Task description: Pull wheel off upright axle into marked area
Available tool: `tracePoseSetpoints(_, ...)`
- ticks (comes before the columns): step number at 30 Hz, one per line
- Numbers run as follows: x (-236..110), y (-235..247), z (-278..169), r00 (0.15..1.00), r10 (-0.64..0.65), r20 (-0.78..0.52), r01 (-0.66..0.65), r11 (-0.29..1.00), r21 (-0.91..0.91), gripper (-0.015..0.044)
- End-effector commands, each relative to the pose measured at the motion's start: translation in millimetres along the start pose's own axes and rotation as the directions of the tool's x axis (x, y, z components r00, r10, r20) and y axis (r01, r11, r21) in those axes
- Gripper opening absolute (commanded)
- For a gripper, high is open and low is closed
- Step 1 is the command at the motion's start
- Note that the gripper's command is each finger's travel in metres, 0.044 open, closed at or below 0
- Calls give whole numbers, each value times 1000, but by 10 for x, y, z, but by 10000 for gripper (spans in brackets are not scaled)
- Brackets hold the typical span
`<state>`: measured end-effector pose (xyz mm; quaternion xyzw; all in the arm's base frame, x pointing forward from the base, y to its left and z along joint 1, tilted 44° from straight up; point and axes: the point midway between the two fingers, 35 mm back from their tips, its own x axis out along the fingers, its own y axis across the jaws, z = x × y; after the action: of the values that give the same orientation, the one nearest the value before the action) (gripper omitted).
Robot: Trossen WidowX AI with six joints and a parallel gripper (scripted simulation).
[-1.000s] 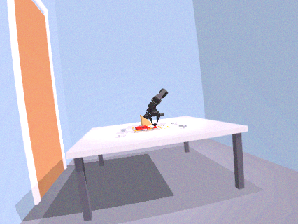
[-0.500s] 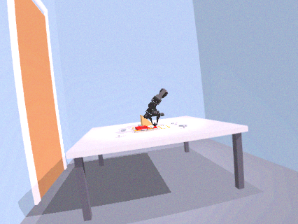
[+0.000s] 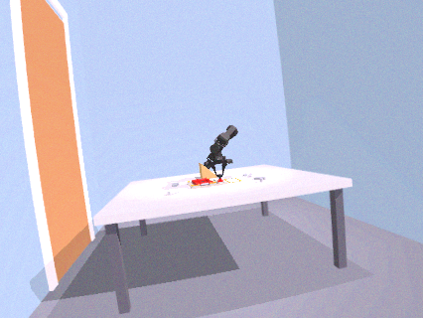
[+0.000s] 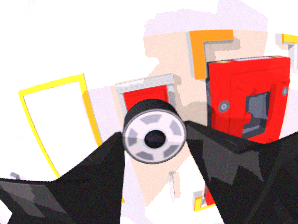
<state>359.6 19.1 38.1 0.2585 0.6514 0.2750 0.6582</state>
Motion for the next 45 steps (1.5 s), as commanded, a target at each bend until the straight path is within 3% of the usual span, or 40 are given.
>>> tracePoseSetpoints(1, -155, -19, -4, 1000, -6, 26, 6, 1000, 12, 0)
tracePoseSetpoints(25, -240, -18, -9, 1000, -5, 27, 5, 1000, 13, 0)
tracePoseSetpoints(38, -583, 4, -25, 1000, -6, 27, 6, 1000, 13, 0)
tracePoseSetpoints(45, -511, 158, -81, 1000, -2, 24, 2, 1000, 16, 0)
